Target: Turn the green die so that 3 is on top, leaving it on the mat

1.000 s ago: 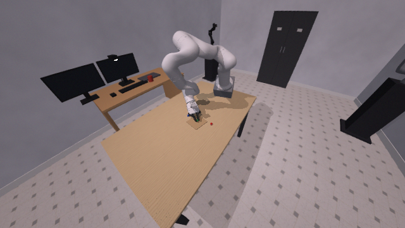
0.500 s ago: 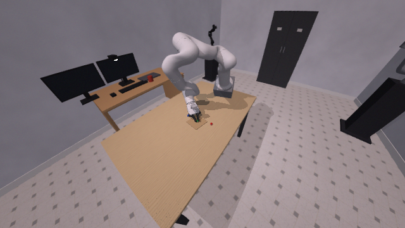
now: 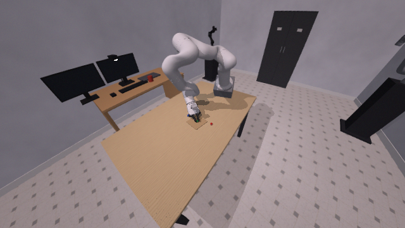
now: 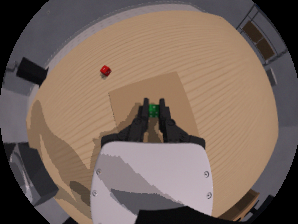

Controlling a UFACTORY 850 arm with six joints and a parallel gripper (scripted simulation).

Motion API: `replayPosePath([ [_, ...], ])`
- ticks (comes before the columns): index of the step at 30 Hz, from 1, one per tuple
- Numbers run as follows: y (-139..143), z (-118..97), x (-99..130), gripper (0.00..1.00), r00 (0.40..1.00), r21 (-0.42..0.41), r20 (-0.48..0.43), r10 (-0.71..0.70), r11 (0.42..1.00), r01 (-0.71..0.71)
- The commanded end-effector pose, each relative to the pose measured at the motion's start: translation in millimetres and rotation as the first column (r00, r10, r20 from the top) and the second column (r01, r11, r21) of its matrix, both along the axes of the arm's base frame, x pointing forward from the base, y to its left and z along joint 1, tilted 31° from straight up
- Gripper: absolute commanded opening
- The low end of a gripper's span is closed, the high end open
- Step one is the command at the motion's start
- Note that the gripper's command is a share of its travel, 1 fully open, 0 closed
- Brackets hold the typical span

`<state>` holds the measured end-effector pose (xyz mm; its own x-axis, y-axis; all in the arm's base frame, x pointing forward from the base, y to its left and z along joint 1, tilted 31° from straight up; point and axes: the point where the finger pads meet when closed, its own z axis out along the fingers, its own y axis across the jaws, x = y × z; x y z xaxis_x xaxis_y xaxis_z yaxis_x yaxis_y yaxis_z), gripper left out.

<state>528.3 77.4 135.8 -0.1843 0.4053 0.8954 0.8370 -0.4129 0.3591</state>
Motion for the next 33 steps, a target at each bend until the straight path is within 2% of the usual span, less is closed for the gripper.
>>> replayPosePath([
  [1,-0.2,0.4,0.2,0.11,1.0,0.0,0.001,0.0,1.0,0.0],
  [26,-0.2,0.4,0.2,0.11,1.0,0.0,0.001,0.0,1.0,0.0],
  [27,-0.2,0.4,0.2,0.15,1.0,0.0,0.001,0.0,1.0,0.0],
  [29,-0.2,0.4,0.2,0.15,1.0,0.0,0.001,0.0,1.0,0.0],
  [30,-0.2,0.4,0.2,0.19,1.0,0.0,0.001,0.0,1.0,0.0],
  [32,-0.2,0.4,0.2,0.19,1.0,0.0,0.001,0.0,1.0,0.0],
  [33,-0.2,0.4,0.2,0.23,1.0,0.0,0.001,0.0,1.0,0.0],
])
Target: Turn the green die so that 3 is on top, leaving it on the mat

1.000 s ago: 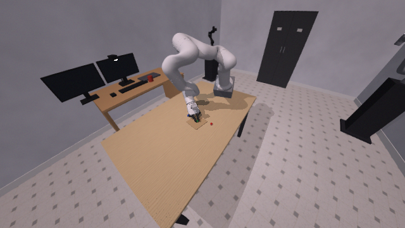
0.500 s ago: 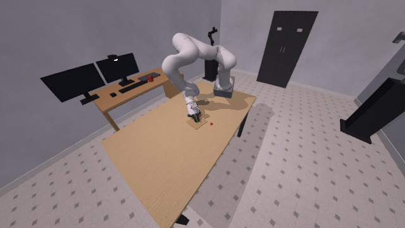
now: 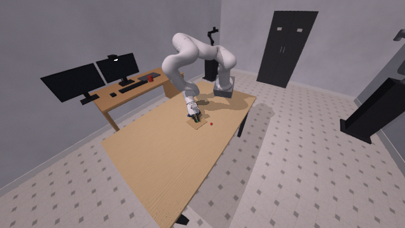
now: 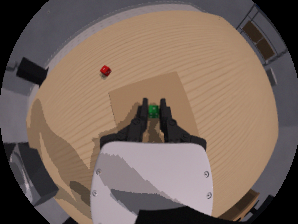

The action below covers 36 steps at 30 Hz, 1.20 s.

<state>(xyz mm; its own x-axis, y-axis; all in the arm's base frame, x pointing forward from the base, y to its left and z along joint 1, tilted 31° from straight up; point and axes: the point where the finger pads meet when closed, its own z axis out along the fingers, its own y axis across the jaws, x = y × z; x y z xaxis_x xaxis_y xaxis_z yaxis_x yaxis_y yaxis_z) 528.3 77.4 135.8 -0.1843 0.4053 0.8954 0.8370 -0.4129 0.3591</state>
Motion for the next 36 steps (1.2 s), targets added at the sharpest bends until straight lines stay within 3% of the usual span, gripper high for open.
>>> replayPosePath([
  [1,-0.2,0.4,0.2,0.23,1.0,0.0,0.001,0.0,1.0,0.0],
  [8,-0.2,0.4,0.2,0.31,1.0,0.0,0.001,0.0,1.0,0.0],
  [36,-0.2,0.4,0.2,0.31,1.0,0.0,0.001,0.0,1.0,0.0],
])
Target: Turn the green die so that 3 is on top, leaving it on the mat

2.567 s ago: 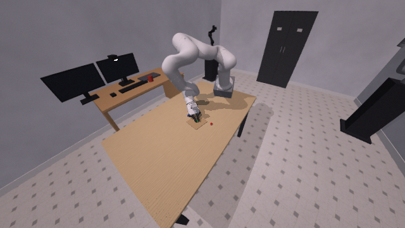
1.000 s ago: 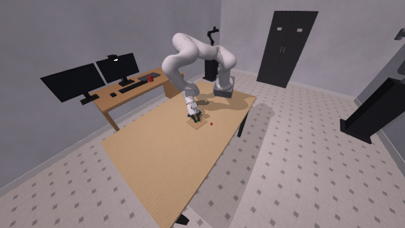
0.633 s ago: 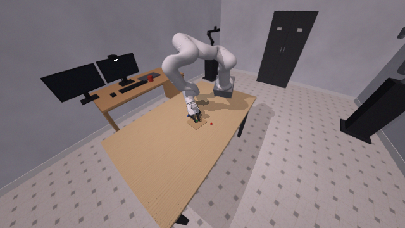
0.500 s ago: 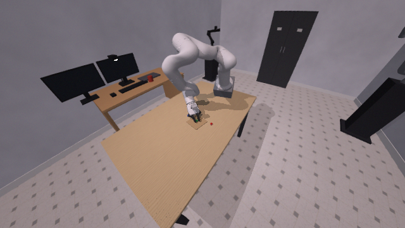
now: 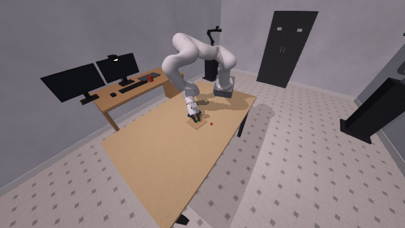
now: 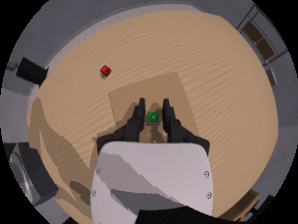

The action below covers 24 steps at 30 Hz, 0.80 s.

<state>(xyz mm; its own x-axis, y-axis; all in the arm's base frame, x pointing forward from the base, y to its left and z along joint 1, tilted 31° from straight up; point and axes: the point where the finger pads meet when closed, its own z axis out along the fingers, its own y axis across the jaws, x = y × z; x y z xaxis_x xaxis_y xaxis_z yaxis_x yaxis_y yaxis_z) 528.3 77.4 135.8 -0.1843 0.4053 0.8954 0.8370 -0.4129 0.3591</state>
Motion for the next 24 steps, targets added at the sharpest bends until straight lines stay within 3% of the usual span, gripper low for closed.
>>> replayPosePath([
  [1,-0.2,0.4,0.2,0.31,1.0,0.0,0.001,0.0,1.0,0.0],
  [24,-9.0,3.3,-5.4,0.31,1.0,0.0,0.001,0.0,1.0,0.0],
])
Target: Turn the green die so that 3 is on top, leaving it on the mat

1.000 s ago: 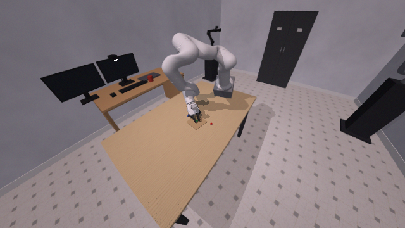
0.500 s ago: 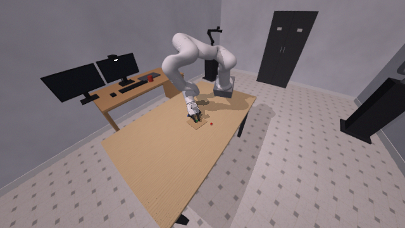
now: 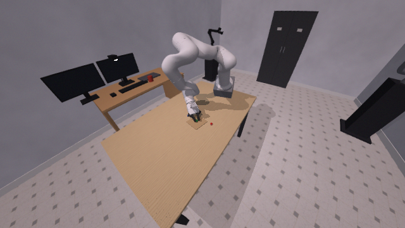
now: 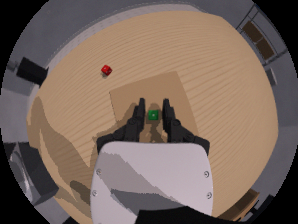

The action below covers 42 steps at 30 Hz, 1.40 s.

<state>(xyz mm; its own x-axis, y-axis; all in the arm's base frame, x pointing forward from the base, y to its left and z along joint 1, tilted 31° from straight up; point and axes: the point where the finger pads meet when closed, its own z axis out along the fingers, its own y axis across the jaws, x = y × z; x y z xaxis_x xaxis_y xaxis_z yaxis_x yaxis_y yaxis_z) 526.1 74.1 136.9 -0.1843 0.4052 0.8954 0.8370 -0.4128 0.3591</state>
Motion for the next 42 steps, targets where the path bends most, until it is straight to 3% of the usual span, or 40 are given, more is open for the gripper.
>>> replayPosePath([
  [1,-8.4,3.1,-4.9,0.31,1.0,0.0,0.001,0.0,1.0,0.0],
  [11,-35.1,11.7,-21.8,0.31,1.0,0.0,0.001,0.0,1.0,0.0],
  [22,-38.1,14.4,-24.5,0.31,1.0,0.0,0.001,0.0,1.0,0.0],
  [42,-50.4,63.5,-51.7,0.31,1.0,0.0,0.001,0.0,1.0,0.0],
])
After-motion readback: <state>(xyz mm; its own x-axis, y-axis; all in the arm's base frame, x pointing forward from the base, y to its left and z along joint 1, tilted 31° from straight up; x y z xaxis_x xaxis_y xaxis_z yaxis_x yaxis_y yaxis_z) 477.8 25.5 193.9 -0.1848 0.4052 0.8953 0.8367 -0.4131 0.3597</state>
